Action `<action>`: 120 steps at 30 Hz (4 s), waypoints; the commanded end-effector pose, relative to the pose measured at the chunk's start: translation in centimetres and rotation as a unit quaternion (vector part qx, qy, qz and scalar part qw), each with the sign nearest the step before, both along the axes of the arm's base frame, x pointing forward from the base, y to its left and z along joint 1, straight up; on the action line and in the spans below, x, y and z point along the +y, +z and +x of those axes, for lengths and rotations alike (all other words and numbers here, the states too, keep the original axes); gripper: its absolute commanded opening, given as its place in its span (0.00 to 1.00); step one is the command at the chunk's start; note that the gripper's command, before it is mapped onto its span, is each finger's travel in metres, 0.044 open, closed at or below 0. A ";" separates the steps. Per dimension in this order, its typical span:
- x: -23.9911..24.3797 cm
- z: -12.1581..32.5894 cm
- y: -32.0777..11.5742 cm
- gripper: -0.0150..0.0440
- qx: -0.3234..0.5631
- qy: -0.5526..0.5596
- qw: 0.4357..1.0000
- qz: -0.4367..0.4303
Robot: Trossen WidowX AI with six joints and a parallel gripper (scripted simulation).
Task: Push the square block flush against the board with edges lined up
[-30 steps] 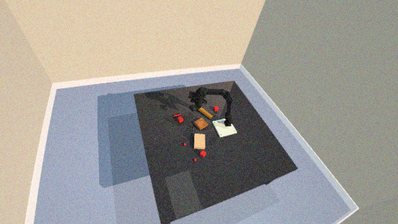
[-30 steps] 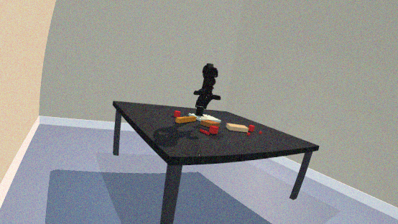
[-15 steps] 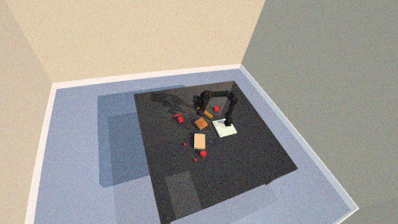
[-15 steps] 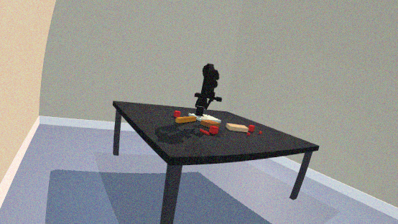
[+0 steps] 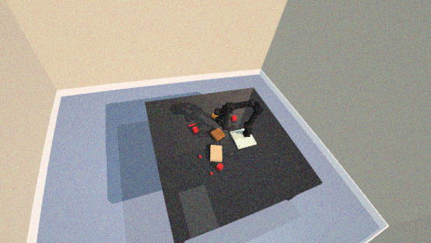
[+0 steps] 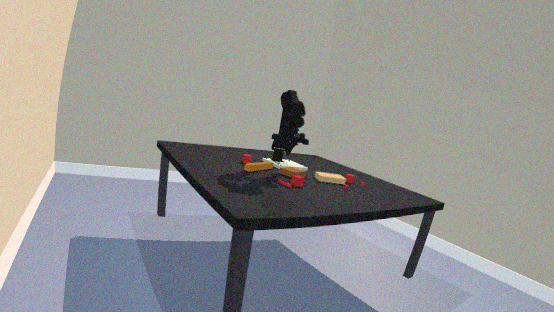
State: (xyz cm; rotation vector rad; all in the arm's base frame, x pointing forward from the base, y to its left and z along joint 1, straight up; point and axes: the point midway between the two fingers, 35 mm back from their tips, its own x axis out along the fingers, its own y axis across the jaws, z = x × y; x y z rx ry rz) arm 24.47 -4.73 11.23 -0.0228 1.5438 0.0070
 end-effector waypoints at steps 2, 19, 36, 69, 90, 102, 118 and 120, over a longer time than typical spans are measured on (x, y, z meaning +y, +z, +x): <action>0.9 -1.8 -1.2 0.25 0.002 0.101 0.995 -0.001; 2.0 -4.5 -3.4 0.25 0.004 0.244 0.970 -0.003; 2.3 -4.1 -8.5 0.25 0.004 0.244 0.970 -0.003; 3.3 -1.7 -8.3 0.25 0.003 0.244 0.970 -0.003; 4.1 -0.2 -8.2 0.25 0.002 0.244 0.970 -0.003; 4.5 0.7 -8.1 0.25 0.002 0.244 0.970 -0.003; 5.0 2.0 -8.0 0.25 0.001 0.244 0.970 -0.003; 5.0 2.1 -8.0 0.25 0.001 0.244 0.970 -0.003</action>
